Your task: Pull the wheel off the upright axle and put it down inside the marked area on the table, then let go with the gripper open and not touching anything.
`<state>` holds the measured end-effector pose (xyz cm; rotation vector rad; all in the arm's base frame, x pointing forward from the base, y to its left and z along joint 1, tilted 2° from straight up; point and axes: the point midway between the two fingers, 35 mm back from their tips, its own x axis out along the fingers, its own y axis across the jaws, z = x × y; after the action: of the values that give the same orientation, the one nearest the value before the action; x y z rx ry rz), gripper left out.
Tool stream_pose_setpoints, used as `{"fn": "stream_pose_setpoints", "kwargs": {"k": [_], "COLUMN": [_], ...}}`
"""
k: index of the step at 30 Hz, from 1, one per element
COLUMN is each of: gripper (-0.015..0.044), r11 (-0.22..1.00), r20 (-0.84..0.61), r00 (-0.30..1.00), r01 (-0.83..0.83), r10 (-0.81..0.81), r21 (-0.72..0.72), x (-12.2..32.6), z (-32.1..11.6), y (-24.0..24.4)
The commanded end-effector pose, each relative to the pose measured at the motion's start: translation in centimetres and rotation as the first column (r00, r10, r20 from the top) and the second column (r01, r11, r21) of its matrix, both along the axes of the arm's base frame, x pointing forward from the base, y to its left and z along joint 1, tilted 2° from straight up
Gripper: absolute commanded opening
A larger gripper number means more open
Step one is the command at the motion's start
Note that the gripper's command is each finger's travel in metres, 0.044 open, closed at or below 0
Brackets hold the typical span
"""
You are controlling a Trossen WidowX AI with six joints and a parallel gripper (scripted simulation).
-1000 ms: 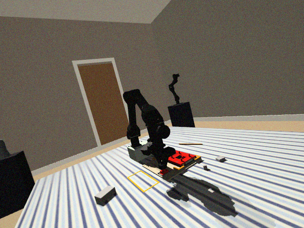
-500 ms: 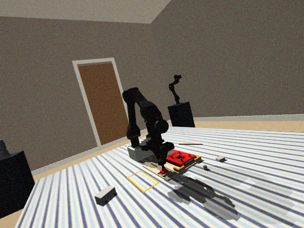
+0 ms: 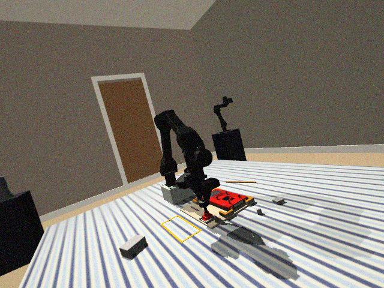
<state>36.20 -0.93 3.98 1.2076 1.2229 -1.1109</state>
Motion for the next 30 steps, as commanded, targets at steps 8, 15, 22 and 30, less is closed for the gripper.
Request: {"fn": "stream_pose_setpoints", "kwargs": {"k": [8,15,22,30], "gripper": [0.0,0.0,0.0,0.0], "r11": [1.0,1.0,1.0,1.0], "r20": [0.001,0.001,0.001,-0.003], "r00": [1.0,1.0,1.0,1.0], "r01": [-0.003,-0.003,-0.003,0.0], "r10": [0.003,0.003,0.003,0.0], "r21": [-0.002,-0.002,-0.002,-0.002], "x": [0.0,-0.1,-0.4,-1.1], "z": [0.4,1.1,4.1,3.5], "y": [0.0,0.0,-0.1,-2.3]}}
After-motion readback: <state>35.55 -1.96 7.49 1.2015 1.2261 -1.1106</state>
